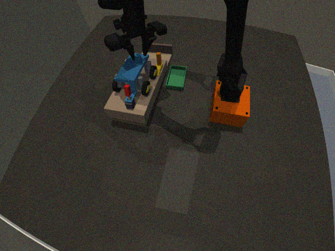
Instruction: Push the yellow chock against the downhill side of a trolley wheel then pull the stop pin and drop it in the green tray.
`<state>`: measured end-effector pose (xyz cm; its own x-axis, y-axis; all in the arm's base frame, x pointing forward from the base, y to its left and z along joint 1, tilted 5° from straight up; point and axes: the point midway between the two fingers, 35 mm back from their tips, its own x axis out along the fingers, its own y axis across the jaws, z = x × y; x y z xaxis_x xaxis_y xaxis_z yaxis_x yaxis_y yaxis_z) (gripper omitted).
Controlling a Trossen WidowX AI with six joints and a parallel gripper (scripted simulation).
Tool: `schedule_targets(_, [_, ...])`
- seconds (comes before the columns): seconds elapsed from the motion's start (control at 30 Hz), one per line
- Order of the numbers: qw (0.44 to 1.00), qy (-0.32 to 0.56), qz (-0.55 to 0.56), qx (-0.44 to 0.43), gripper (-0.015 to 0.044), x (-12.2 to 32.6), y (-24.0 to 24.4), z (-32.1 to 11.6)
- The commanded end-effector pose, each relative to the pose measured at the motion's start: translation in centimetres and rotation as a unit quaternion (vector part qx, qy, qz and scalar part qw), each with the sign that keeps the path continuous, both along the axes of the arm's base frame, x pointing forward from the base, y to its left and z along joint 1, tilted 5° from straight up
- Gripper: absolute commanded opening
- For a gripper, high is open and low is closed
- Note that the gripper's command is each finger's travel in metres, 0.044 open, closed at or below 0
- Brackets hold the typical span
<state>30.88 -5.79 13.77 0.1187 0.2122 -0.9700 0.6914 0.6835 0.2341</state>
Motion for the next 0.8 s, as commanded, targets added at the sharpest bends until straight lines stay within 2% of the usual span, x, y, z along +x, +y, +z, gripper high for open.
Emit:
schedule_targets(0.0, [0.997,0.017,-0.072,0.023,0.019,0.4,1.8,0.5])
schedule_targets(0.27, [0.973,0.061,-0.213,0.065,0.019,0.9,5.4,1.4])
schedule_targets(0.57, [0.918,0.122,-0.362,0.104,0.019,0.9,9.4,2.3])
schedule_targets(0.77, [0.907,0.133,-0.385,0.109,0.019,0.9,10.0,2.5])
